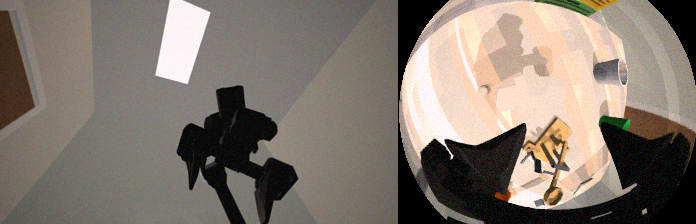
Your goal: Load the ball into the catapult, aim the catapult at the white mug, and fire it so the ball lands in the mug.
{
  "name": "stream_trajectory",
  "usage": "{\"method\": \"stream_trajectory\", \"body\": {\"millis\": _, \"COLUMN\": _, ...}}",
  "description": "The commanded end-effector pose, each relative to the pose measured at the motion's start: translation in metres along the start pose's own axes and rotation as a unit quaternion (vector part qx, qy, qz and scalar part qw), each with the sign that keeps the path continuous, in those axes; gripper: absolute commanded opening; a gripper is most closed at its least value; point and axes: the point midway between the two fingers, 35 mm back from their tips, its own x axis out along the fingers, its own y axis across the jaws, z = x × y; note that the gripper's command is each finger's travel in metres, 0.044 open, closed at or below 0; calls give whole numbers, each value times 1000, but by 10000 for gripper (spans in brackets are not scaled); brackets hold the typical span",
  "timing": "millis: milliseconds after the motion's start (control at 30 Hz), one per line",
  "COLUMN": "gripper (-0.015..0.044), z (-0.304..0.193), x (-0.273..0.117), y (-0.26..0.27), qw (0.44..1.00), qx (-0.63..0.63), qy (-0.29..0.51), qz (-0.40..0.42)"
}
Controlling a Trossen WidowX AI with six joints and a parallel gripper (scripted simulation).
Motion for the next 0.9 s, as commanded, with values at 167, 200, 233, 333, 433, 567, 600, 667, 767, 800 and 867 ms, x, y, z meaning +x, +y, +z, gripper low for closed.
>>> {"method": "stream_trajectory", "body": {"millis": 167, "gripper": 440, "z": 16, "x": -4, "y": -54, "qw": 987, "qx": 141, "qy": -76, "qz": -16}}
{"method": "stream_trajectory", "body": {"millis": 200, "gripper": 440, "z": 17, "x": -4, "y": -60, "qw": 984, "qx": 156, "qy": -84, "qz": -18}}
{"method": "stream_trajectory", "body": {"millis": 233, "gripper": 440, "z": 18, "x": -5, "y": -67, "qw": 981, "qx": 171, "qy": -92, "qz": -20}}
{"method": "stream_trajectory", "body": {"millis": 333, "gripper": 440, "z": 20, "x": -6, "y": -86, "qw": 969, "qx": 215, "qy": -115, "qz": -26}}
{"method": "stream_trajectory", "body": {"millis": 433, "gripper": 440, "z": 21, "x": -8, "y": -106, "qw": 956, "qx": 259, "qy": -137, "qz": -32}}
{"method": "stream_trajectory", "body": {"millis": 567, "gripper": 440, "z": 20, "x": -11, "y": -134, "qw": 933, "qx": 315, "qy": -166, "qz": -42}}
{"method": "stream_trajectory", "body": {"millis": 600, "gripper": 440, "z": 19, "x": -12, "y": -141, "qw": 927, "qx": 329, "qy": -174, "qz": -44}}
{"method": "stream_trajectory", "body": {"millis": 667, "gripper": 440, "z": 17, "x": -13, "y": -155, "qw": 914, "qx": 356, "qy": -188, "qz": -49}}
{"method": "stream_trajectory", "body": {"millis": 767, "gripper": 440, "z": 12, "x": -16, "y": -176, "qw": 892, "qx": 396, "qy": -209, "qz": -57}}
{"method": "stream_trajectory", "body": {"millis": 800, "gripper": 440, "z": 11, "x": -17, "y": -184, "qw": 885, "qx": 409, "qy": -216, "qz": -60}}
{"method": "stream_trajectory", "body": {"millis": 867, "gripper": 440, "z": 7, "x": -19, "y": -198, "qw": 868, "qx": 435, "qy": -230, "qz": -65}}
